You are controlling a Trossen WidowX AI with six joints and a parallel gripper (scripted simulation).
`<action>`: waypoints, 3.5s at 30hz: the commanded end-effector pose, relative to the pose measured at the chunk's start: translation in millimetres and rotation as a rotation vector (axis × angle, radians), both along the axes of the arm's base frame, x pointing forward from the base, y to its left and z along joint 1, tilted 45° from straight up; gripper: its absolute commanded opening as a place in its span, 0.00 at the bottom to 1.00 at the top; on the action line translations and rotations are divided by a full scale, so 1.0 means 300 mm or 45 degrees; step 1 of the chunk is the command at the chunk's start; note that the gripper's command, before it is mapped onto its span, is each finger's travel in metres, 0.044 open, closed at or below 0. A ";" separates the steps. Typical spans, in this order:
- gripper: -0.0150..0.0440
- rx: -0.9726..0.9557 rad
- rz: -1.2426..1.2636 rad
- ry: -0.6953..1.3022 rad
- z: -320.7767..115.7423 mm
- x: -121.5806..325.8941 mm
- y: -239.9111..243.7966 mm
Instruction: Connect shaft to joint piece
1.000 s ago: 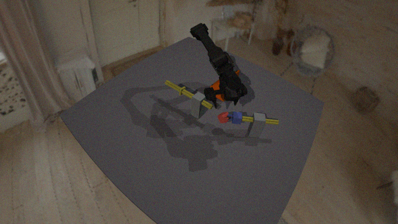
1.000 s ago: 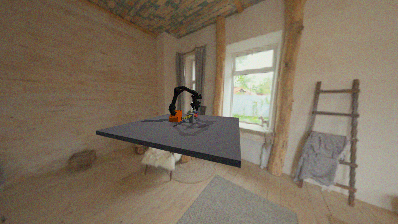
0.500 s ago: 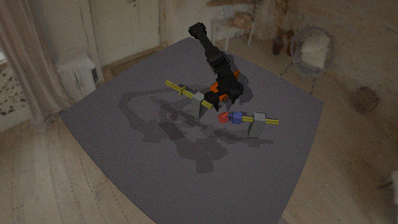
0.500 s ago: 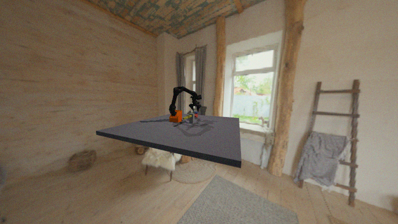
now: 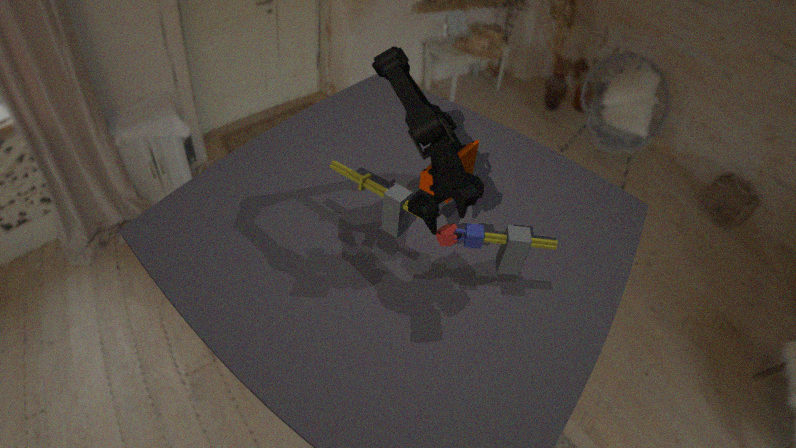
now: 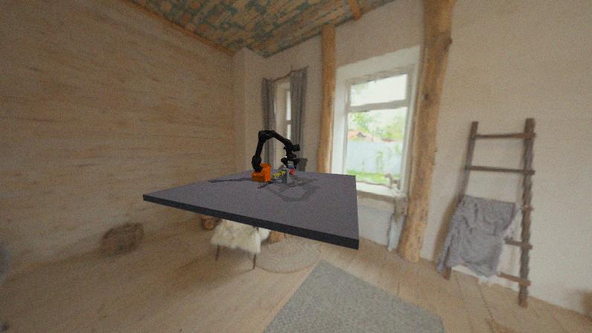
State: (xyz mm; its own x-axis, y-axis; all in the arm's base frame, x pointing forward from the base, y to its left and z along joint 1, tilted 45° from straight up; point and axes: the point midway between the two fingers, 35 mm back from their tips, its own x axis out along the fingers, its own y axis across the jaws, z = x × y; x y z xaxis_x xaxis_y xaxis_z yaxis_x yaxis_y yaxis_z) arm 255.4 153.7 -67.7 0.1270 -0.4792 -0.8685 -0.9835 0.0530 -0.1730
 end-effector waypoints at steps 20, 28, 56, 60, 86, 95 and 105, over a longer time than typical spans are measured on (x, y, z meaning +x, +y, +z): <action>1.00 -0.018 0.002 0.009 -0.158 0.007 -0.150; 1.00 -0.019 0.002 0.009 -0.194 0.011 -0.172; 0.56 -0.019 0.002 0.009 -0.200 0.012 -0.176; 0.56 -0.019 0.002 0.009 -0.200 0.012 -0.176; 0.56 -0.019 0.002 0.009 -0.200 0.012 -0.176; 0.56 -0.019 0.002 0.009 -0.200 0.012 -0.176; 0.56 -0.019 0.002 0.009 -0.200 0.012 -0.176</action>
State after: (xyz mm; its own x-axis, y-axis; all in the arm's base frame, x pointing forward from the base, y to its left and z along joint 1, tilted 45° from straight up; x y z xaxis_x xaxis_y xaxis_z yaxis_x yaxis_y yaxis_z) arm 259.0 101.1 -127.6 0.1205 -0.4908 -0.8629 -0.9845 0.0526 -0.1674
